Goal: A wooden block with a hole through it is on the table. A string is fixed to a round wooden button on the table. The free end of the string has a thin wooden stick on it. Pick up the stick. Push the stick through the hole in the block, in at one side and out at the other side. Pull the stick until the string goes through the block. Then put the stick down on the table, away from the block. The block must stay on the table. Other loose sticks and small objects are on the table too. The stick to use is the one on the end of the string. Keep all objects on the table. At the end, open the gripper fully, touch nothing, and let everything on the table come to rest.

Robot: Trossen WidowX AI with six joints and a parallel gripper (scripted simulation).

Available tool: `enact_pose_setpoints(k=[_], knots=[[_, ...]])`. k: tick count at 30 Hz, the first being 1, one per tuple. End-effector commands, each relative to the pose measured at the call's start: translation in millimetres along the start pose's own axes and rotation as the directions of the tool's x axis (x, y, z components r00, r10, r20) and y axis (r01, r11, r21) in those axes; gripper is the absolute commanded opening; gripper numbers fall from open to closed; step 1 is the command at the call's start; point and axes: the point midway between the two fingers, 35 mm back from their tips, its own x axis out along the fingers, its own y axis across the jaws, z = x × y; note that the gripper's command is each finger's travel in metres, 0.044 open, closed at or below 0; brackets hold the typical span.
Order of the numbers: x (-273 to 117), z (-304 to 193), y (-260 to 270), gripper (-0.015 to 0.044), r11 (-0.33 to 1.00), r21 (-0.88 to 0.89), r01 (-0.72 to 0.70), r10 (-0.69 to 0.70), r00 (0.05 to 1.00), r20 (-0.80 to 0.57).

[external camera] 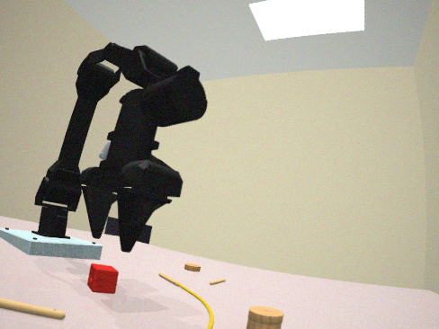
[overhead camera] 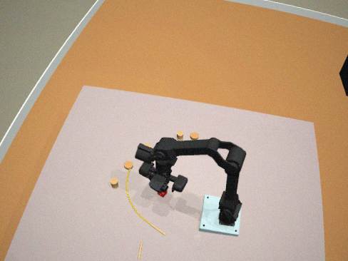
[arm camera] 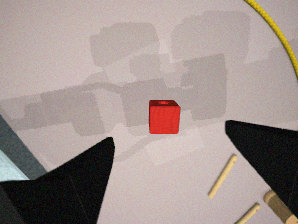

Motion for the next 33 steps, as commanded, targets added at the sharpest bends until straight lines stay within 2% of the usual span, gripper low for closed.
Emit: enact_pose_setpoints(k=[1, 2, 10, 22, 31, 33], knots=[[-0.1, -0.7, -0.6, 0.044, 1.0, -0.009, 0.004, -0.004, 1.0, -0.006], [0.0, 0.0, 0.0, 0.044, 1.0, -0.001, 0.0, 0.0, 1.0, 0.0], [0.0, 0.0, 0.0, 0.0237, 1.0, -0.001, 0.0, 0.0, 1.0, 0.0], [0.0, 0.0, 0.0, 0.0237, 1.0, -0.001, 0.0, 0.0, 1.0, 0.0], [0.0, 0.0, 0.0, 0.0, 1.0, -0.002, 0.0, 0.0, 1.0, 0.0], [0.0, 0.0, 0.0, 0.0, 1.0, -0.002, 0.0, 0.0, 1.0, 0.0]])
